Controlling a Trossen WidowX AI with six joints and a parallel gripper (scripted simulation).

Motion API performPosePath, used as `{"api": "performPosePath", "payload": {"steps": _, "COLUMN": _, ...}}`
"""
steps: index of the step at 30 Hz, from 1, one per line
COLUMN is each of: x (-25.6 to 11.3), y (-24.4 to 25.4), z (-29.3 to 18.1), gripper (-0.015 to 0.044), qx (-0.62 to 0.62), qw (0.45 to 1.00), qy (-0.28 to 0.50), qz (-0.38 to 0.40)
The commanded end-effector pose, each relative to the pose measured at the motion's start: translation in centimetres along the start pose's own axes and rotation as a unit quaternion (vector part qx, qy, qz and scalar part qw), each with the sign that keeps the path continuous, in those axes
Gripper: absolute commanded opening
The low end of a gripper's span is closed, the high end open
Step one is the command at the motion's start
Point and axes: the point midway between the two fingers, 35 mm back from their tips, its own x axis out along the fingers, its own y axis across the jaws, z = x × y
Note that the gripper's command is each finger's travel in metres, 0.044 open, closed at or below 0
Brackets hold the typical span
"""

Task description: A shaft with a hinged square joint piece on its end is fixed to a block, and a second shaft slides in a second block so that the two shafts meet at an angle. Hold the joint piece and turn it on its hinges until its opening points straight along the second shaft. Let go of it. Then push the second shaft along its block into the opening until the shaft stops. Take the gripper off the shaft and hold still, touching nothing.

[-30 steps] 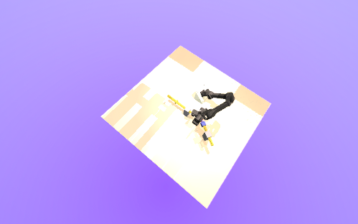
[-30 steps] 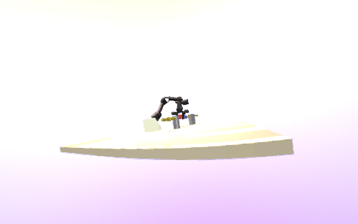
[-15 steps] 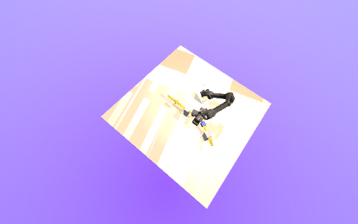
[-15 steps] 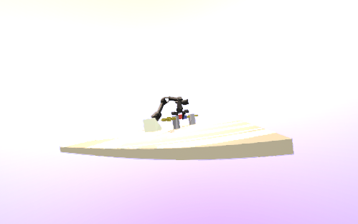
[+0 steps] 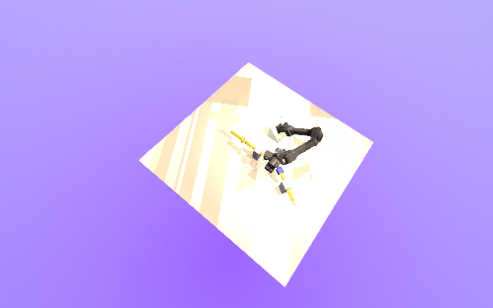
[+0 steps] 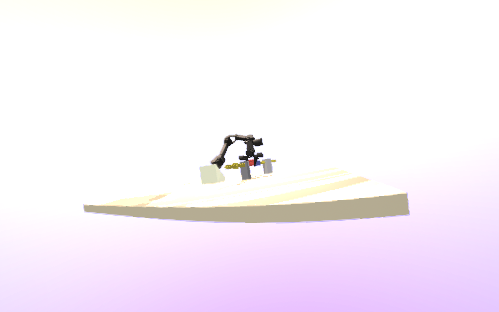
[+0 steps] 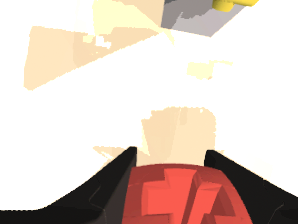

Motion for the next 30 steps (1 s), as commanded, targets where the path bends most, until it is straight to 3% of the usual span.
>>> {"api": "performPosePath", "payload": {"steps": 1, "x": 0.0, "y": 0.0, "z": 0.0, "gripper": 0.0000, "qx": 0.000, "qw": 1.000, "qy": 0.000, "qz": 0.000}}
{"api": "performPosePath", "payload": {"steps": 20, "x": 1.3, "y": -0.6, "z": -0.2, "gripper": 0.0000, "qx": 0.057, "qw": 0.989, "qy": 0.133, "qz": -0.005}}
{"api": "performPosePath", "payload": {"steps": 30, "x": 1.3, "y": -0.5, "z": -0.2, "gripper": 0.0000, "qx": 0.055, "qw": 0.990, "qy": 0.132, "qz": -0.004}}
